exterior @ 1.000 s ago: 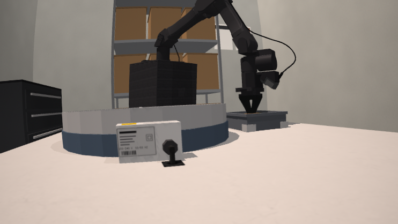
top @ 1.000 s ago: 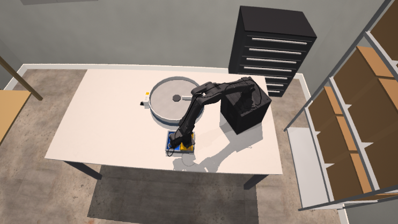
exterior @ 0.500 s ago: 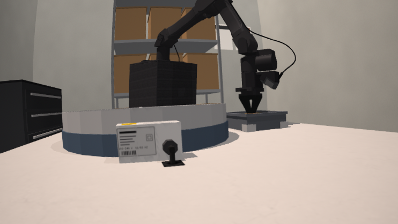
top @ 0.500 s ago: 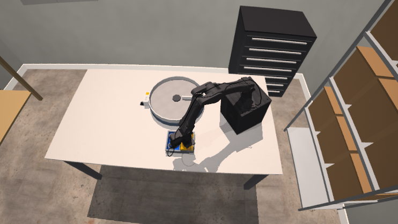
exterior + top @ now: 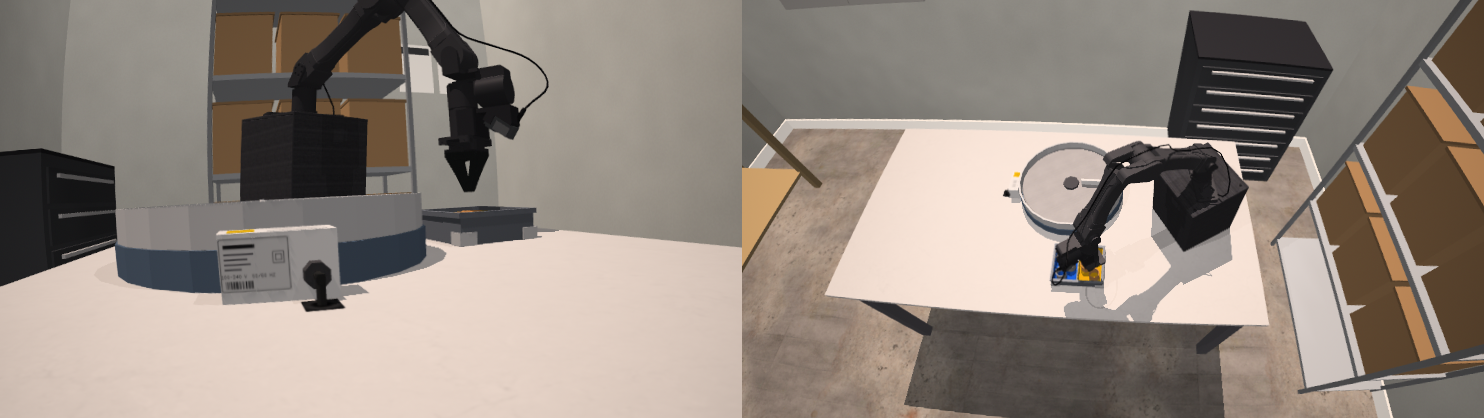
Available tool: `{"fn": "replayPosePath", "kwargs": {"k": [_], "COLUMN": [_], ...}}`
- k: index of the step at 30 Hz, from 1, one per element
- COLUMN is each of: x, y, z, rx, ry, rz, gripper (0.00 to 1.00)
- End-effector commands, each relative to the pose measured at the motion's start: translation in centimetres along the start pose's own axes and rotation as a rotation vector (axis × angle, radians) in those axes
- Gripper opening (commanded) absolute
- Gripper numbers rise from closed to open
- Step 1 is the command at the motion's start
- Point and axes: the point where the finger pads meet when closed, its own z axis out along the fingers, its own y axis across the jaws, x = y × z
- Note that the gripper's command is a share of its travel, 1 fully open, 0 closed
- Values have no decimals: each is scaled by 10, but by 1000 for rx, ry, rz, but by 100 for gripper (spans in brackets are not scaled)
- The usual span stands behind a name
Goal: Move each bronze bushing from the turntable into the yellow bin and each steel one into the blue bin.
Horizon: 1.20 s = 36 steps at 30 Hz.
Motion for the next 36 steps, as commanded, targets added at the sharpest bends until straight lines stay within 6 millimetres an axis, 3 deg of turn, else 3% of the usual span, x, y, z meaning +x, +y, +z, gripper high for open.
{"fn": "replayPosePath", "kwargs": {"k": [1, 9, 13, 17, 36], "x": [4, 4, 12, -5, -6], "y": [0, 1, 1, 1, 1], "z": [-22, -40, -28, -37, -37], "rx": [-3, -3, -2, -4, -4], "ry": [10, 10, 40, -9, -10], "rz": [-3, -3, -3, -3, -3], "gripper": [15, 15, 15, 15, 15]}}
